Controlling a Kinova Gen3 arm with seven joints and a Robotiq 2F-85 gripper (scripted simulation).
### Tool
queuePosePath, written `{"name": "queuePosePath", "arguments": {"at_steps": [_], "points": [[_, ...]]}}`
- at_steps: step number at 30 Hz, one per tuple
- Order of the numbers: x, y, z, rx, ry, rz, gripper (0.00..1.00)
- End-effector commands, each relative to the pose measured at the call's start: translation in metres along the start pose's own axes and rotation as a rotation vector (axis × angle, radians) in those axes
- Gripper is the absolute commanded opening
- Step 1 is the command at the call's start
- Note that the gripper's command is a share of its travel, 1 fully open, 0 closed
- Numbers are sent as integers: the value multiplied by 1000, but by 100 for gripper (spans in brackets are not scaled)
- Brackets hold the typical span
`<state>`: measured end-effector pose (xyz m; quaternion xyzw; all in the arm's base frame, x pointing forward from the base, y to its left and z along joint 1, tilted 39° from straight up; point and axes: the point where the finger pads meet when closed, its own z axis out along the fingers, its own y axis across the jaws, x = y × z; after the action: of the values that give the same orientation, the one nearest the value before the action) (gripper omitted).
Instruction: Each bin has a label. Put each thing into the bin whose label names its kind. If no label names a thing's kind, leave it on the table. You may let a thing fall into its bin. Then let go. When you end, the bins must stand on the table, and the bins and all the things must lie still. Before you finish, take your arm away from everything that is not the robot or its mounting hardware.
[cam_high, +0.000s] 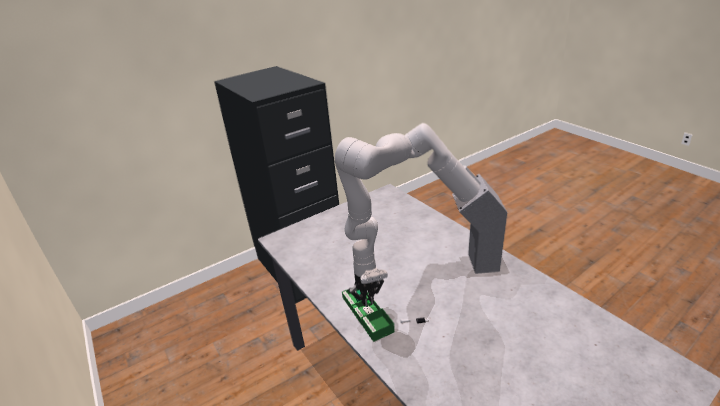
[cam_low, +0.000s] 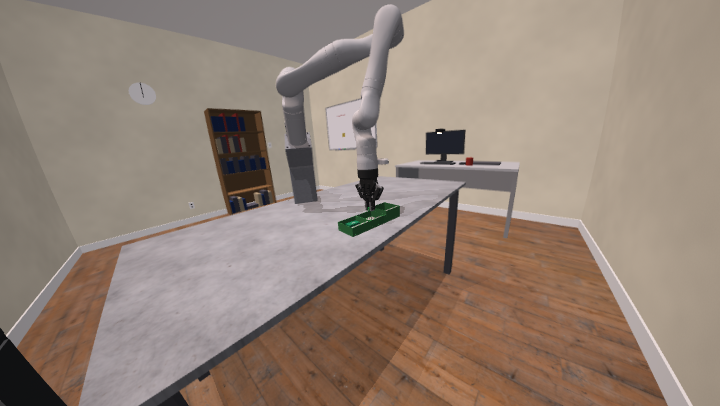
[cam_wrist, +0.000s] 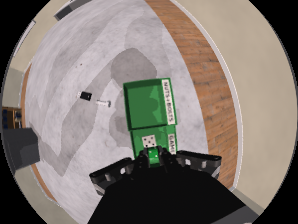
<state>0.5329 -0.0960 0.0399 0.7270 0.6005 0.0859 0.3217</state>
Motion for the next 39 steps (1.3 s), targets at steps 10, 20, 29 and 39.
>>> {"name": "queuePosePath", "arguments": {"at_steps": [10, 20, 29, 39], "points": [[-4, -2, 22, 5, -8, -2, 11], [-5, -3, 24, 5, -8, -2, 11], [-5, -3, 24, 5, -8, -2, 31], [-5, -3, 24, 5, -8, -2, 31]]}}
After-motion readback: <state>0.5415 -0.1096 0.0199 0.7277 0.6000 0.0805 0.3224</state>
